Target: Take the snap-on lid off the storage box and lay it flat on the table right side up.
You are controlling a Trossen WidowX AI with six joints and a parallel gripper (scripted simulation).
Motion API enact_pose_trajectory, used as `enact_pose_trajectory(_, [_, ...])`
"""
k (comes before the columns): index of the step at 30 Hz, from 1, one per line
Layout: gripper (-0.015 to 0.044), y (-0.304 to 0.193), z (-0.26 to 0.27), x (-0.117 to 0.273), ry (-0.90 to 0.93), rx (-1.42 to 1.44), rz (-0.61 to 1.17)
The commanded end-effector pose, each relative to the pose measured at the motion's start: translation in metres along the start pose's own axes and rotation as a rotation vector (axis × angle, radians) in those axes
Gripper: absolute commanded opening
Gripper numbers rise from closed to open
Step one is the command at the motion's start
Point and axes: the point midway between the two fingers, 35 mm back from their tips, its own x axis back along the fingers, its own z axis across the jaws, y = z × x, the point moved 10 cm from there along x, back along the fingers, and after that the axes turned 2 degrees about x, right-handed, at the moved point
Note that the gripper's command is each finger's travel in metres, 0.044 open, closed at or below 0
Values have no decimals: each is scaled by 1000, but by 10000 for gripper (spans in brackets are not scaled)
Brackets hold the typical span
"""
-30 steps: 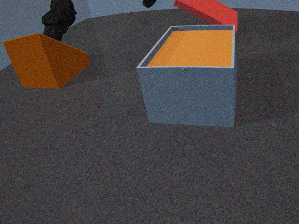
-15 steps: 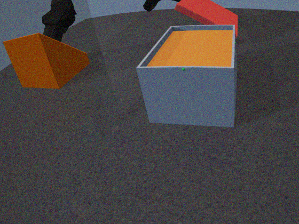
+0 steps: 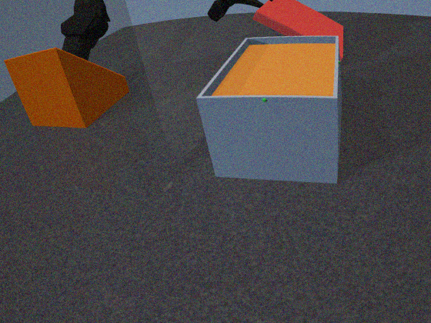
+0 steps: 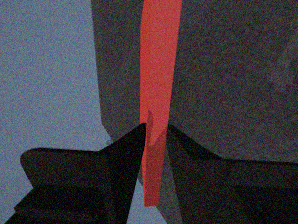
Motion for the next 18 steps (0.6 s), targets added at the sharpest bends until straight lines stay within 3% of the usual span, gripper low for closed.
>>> enact_pose_trajectory(1, [0,1,-3,-3,7,-3,-6])
enact_pose_trajectory(18, [0,0,-13,-12,6,-4,-6])
